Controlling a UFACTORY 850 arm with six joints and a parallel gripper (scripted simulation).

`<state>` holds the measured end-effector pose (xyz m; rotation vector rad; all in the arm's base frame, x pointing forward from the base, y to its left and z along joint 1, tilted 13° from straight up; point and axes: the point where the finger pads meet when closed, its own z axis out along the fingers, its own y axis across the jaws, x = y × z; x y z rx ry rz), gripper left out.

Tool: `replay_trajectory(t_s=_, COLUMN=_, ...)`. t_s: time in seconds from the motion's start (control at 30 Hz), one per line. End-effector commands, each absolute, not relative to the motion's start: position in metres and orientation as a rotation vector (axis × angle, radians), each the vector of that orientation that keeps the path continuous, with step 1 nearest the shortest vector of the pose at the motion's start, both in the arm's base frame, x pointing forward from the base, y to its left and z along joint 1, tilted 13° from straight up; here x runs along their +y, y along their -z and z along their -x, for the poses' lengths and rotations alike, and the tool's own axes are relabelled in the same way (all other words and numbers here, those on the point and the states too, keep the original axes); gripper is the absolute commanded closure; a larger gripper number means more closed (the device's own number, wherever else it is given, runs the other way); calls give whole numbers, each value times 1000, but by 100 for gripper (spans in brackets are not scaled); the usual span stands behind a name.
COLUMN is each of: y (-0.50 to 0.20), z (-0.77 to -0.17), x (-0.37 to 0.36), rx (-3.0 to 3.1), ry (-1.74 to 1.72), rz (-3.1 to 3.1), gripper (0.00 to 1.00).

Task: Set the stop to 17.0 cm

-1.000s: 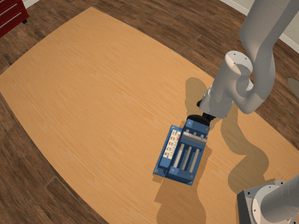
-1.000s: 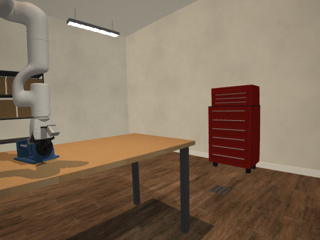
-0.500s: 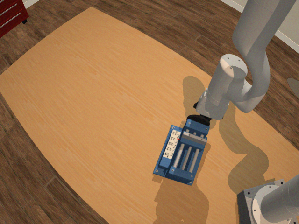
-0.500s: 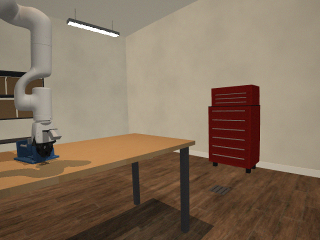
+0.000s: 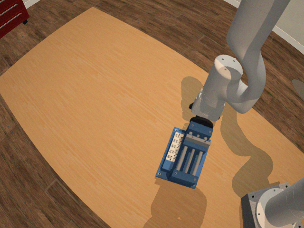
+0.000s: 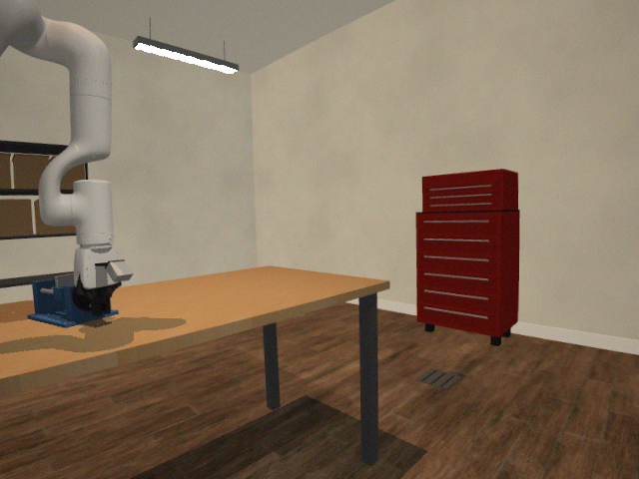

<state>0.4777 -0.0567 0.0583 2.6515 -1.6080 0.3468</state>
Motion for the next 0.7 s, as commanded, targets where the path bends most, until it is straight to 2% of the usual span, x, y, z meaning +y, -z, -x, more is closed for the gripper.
replay_trajectory(t_s=0.0, y=-60, z=-482, x=-55, rx=-1608, ry=-346, rz=-2652, gripper=94)
replay_trajectory(t_s=0.67, y=-69, z=-492, x=-47, rx=-1608, ry=-346, rz=-2652, gripper=94)
